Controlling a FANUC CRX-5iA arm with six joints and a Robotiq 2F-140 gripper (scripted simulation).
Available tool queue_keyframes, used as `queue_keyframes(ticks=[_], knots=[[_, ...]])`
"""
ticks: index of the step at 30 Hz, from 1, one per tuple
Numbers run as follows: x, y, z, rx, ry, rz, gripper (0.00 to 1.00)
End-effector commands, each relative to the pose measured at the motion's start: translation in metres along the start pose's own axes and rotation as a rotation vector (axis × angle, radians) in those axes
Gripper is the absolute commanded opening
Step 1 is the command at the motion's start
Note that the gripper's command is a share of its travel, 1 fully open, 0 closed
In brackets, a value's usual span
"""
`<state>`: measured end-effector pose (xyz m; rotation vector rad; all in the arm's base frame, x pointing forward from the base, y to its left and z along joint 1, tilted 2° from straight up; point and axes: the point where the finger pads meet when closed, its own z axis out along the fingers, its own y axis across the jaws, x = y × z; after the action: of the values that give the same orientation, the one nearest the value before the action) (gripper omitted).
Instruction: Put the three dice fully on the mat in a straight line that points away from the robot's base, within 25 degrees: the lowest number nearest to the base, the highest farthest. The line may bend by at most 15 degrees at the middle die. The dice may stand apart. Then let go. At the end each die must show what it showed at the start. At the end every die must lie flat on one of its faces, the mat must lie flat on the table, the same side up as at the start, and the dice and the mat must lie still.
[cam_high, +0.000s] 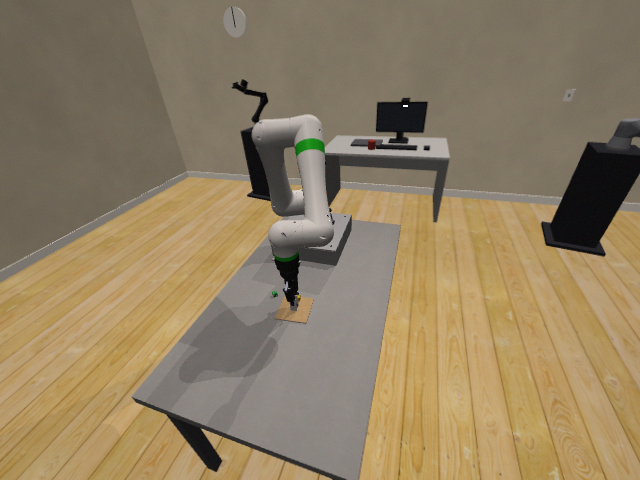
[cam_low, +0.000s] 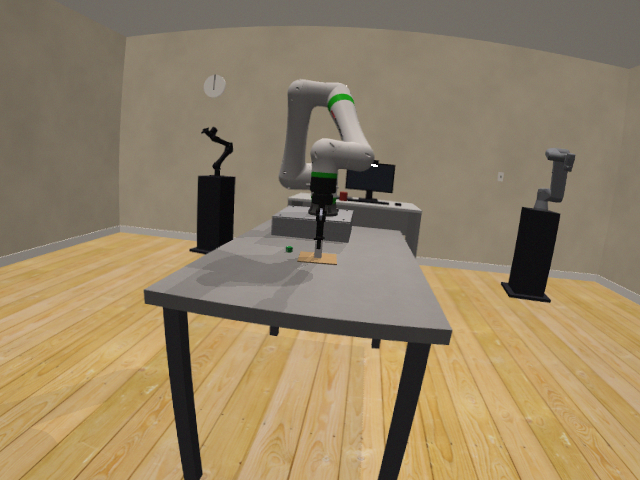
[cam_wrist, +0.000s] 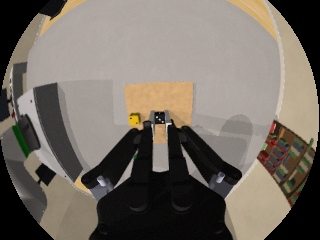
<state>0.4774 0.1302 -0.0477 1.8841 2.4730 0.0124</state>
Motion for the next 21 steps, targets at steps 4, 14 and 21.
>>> queue_keyframes(ticks=[4,14,21], knots=[[0.0,0.0002,-0.0002,0.0,0.0,0.0,0.14],[0.0,0.0002,-0.0002,0.0,0.0,0.0,0.21],[0.0,0.0002,-0.0002,0.0,0.0,0.0,0.21]])
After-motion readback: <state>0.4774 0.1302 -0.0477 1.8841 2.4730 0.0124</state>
